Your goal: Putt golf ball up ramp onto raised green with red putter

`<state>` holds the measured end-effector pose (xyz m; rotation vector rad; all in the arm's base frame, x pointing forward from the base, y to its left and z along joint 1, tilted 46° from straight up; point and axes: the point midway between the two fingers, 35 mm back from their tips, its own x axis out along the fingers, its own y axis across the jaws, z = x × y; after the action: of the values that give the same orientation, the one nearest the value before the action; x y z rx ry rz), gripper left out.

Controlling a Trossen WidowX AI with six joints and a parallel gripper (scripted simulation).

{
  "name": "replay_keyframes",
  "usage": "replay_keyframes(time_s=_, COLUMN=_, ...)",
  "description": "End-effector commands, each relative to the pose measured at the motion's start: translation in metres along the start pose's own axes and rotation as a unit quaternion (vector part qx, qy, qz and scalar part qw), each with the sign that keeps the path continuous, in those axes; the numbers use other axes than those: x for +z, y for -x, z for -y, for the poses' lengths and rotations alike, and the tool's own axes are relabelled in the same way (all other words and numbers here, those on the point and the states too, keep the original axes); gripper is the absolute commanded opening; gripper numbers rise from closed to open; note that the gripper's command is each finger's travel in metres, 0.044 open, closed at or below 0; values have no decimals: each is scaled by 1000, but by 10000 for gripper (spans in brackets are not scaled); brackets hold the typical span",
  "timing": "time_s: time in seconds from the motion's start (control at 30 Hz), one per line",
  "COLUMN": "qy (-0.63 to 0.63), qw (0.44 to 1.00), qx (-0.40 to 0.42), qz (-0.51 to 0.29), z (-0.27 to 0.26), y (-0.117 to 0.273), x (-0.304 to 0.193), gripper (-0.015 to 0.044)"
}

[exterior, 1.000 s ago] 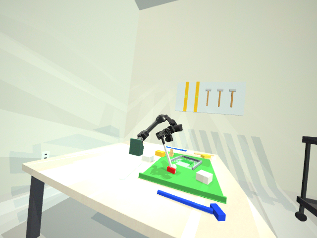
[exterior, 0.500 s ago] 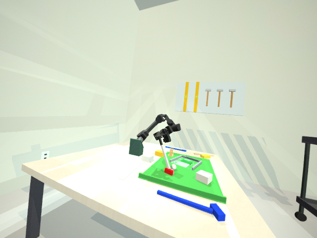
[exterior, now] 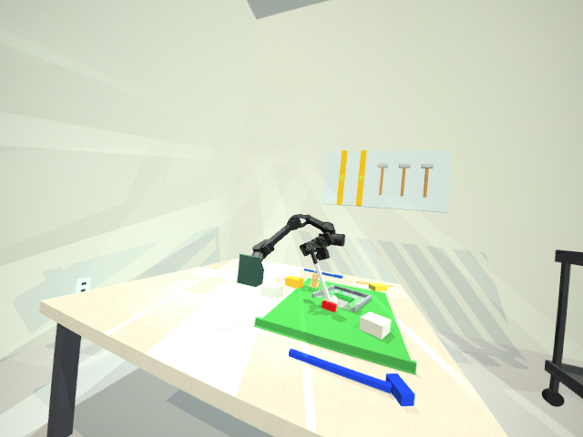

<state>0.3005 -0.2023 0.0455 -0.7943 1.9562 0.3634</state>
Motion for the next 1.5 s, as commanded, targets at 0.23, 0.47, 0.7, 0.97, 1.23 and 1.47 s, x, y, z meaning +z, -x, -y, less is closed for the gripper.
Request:
replay_keyframes(time_s=0.23, qy=-10, qw=1000, qx=9, qz=-5, z=23, y=14, x=-45, gripper=0)
replay_keyframes(time_s=0.47, qy=-11, qw=1000, qx=13, qz=-4, z=24, y=12, x=-48, gripper=0)
replay_keyframes(time_s=0.7, qy=-11, qw=1000, qx=13, qz=-4, z=24, y=12, x=-48, gripper=0)
replay_keyframes(time_s=0.97, qy=-11, qw=1000, qx=13, qz=-4, z=24, y=12, x=-48, gripper=0)
replay_keyframes(time_s=1.23, qy=-11, qw=1000, qx=13, qz=-4, z=24, y=12, x=-48, gripper=0)
replay_keyframes(time_s=1.47, qy=-11, qw=1000, qx=13, qz=-4, z=24, y=12, x=-48, gripper=0)
